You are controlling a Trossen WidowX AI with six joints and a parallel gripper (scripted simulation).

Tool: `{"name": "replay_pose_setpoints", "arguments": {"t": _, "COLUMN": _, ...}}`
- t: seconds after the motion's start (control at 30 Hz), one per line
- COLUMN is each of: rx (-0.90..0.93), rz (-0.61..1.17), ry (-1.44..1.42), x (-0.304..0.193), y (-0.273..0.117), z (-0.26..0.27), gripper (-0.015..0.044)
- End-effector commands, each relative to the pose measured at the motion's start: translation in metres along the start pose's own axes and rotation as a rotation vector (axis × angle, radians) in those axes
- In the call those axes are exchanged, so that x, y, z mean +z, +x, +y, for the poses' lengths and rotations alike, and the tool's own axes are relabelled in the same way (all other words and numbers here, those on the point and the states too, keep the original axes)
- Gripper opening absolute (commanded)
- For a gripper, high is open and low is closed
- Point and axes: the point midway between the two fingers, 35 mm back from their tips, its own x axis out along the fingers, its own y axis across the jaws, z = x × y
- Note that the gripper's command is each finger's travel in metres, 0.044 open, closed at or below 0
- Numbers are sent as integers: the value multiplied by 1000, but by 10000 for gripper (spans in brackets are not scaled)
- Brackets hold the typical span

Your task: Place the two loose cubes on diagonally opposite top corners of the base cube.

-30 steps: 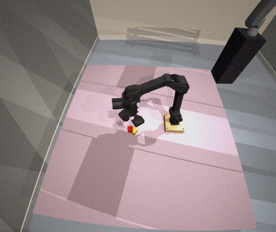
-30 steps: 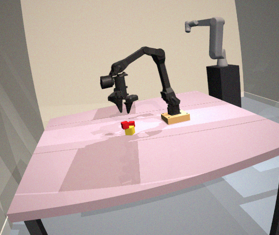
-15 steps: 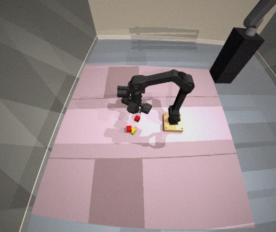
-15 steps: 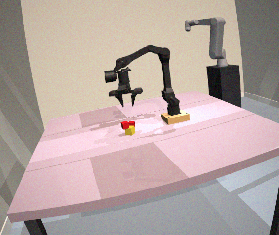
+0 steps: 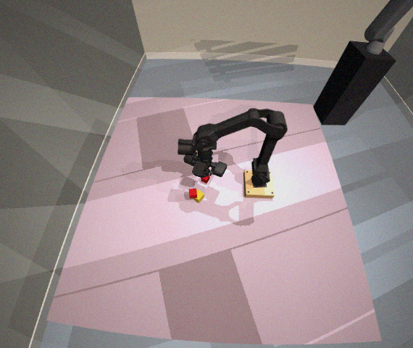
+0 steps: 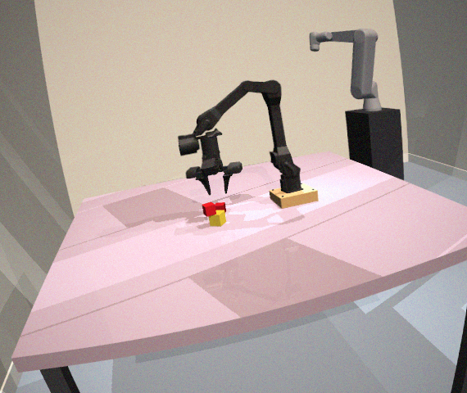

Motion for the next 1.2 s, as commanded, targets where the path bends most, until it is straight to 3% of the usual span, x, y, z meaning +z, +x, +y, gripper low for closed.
{"name": "replay_pose_setpoints", "arguments": {"t": 0.0, "rx": -8, "rz": 1, "ry": -4, "x": -1, "y": 7, "z": 0, "gripper": 265}}
{"name": "replay_pose_setpoints", "arguments": {"t": 1.0, "rx": -8, "rz": 1, "ry": -4, "x": -1, "y": 54, "z": 0, "gripper": 265}}
{"name": "replay_pose_setpoints", "arguments": {"t": 1.17, "rx": -8, "rz": 1, "ry": -4, "x": -1, "y": 54, "z": 0, "gripper": 134}}
